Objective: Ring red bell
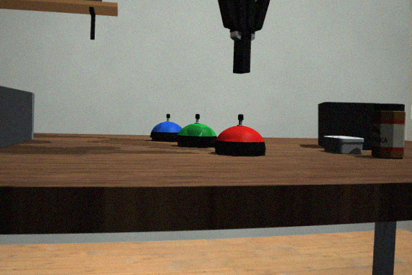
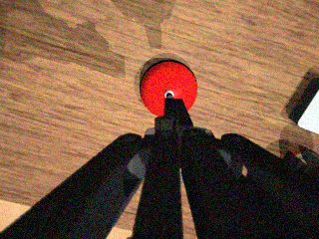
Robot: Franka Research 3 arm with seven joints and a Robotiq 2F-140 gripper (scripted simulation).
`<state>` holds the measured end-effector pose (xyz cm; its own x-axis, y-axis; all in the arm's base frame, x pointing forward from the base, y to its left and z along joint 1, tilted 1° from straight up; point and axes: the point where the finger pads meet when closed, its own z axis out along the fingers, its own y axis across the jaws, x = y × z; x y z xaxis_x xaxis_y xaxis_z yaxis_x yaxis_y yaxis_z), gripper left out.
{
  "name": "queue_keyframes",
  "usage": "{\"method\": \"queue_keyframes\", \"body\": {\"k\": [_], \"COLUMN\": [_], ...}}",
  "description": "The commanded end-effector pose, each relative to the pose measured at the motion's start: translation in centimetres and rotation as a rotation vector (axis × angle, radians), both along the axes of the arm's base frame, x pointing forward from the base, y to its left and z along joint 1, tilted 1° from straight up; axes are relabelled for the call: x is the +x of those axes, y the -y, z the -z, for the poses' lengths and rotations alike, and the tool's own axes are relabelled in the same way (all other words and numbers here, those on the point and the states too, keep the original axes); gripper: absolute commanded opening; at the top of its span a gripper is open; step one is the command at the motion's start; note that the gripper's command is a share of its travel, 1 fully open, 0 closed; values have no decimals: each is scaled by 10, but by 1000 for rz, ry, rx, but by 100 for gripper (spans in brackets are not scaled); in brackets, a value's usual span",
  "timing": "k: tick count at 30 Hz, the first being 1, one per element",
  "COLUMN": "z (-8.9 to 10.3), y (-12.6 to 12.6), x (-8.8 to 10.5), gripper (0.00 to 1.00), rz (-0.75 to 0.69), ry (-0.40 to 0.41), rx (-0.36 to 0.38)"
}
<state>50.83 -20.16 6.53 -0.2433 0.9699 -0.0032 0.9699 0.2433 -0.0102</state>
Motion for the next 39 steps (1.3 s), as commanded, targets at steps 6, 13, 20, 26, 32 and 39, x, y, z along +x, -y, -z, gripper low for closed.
{"method": "queue_keyframes", "body": {"k": [6, 13, 20, 26, 32, 39], "z": [25, 45, 64, 66, 69, 73], "y": [1, 3, 3, 2, 1, 1], "x": [8, 9, 12, 10, 8, 8], "gripper": [10, 10, 10, 10, 10, 10], "rz": [50, 50, 50, 50, 50, 50], "ry": [6, 6, 6, 6, 6, 6], "rx": [-8, -8, -8, -8, -8, -8]}}
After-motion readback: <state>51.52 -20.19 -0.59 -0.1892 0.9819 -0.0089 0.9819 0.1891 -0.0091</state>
